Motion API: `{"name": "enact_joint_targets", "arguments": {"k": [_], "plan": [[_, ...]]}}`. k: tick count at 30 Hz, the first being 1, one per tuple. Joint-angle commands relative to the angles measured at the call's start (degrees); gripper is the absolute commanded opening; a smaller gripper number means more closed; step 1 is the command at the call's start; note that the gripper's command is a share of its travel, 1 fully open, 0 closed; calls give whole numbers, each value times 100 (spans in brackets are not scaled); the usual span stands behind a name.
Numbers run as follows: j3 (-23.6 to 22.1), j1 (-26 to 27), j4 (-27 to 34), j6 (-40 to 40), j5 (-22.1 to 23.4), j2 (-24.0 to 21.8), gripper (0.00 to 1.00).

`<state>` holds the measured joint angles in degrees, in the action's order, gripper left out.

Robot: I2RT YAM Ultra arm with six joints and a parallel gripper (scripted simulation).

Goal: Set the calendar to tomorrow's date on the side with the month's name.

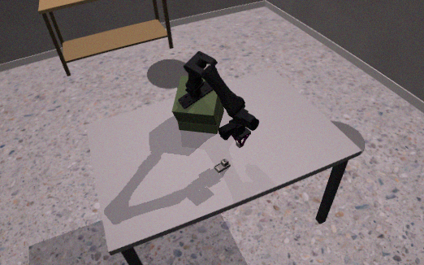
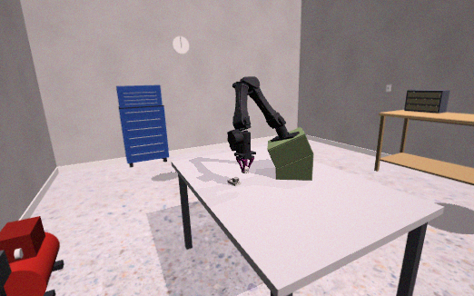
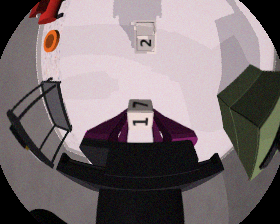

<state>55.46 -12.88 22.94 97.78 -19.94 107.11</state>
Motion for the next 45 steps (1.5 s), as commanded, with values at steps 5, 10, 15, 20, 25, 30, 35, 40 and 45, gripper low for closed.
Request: {"name": "enact_joint_targets", "arguments": {"k": [5, 10, 15, 20, 25, 30, 35, 40, 45], "plan": [[43, -25, 206, 50, -58, -37, 26], [52, 195, 239, -177, 7, -129, 26], [113, 1656, 460, -1686, 434, -734, 26], [131, 2102, 527, -2147, 565, -919, 26], [131, 2102, 527, -2147, 565, -919, 26], [131, 2102, 527, -2147, 565, -919, 26], [125, 2109, 494, -2154, 567, -893, 26], [96, 2146, 320, -2190, 580, -756, 26], [72, 2183, 146, -2225, 593, -615, 26]]}}
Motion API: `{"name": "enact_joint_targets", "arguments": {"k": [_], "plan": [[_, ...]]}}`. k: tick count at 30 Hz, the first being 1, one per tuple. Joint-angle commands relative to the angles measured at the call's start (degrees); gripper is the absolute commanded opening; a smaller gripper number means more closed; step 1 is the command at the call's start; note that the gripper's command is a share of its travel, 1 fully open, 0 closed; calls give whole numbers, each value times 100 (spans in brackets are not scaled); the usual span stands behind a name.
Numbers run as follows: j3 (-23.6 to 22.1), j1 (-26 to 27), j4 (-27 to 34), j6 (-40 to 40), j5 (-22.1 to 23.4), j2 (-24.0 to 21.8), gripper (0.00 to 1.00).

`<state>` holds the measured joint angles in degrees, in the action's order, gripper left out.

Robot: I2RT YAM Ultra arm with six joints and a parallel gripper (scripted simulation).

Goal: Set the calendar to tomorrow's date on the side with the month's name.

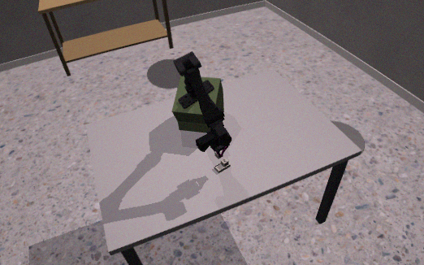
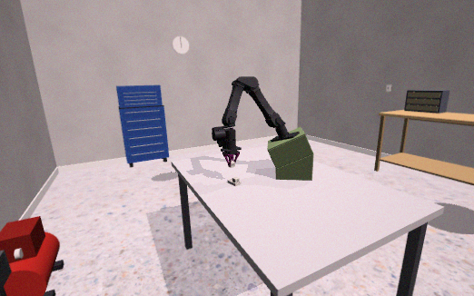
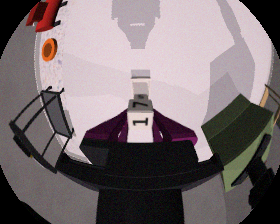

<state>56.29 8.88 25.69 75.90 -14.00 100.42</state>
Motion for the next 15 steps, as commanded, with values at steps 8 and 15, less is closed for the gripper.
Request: {"name": "enact_joint_targets", "arguments": {"k": [8, 15], "plan": [[-48, 121, -674, -148, 38, 536, 26], [-42, 176, -935, -202, 58, 791, 26]]}}
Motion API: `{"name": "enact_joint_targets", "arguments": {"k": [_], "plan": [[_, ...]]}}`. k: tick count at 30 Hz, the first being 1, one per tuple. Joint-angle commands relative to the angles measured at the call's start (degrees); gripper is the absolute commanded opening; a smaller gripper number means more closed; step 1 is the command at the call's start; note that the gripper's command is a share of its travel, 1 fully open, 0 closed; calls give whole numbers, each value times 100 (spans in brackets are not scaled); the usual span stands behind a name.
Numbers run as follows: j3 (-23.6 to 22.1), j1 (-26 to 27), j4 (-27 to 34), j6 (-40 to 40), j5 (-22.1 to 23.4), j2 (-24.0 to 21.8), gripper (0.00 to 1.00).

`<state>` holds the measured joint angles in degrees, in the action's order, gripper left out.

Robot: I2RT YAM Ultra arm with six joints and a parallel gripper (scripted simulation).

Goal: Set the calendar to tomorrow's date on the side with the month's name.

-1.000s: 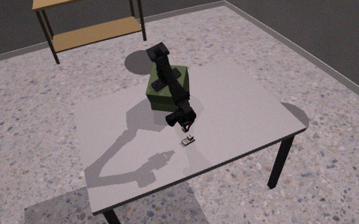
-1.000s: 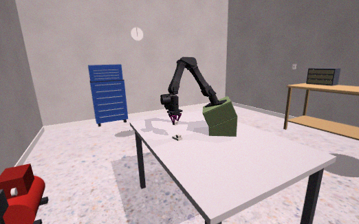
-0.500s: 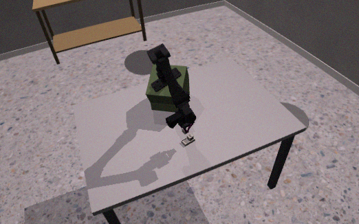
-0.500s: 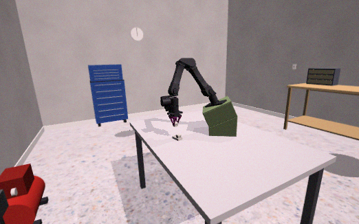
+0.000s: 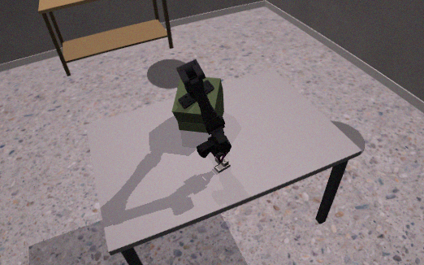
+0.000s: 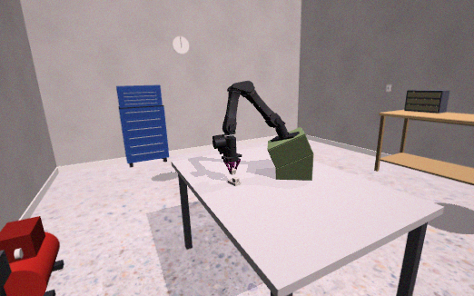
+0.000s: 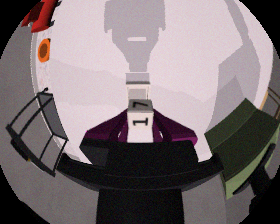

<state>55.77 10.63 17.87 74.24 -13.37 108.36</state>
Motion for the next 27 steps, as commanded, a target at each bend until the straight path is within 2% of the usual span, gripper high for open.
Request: {"name": "enact_joint_targets", "arguments": {"k": [1, 27], "plan": [[13, 9, -190, -43, -3, 36, 26], [23, 35, -310, -68, 6, 160, 26]]}}
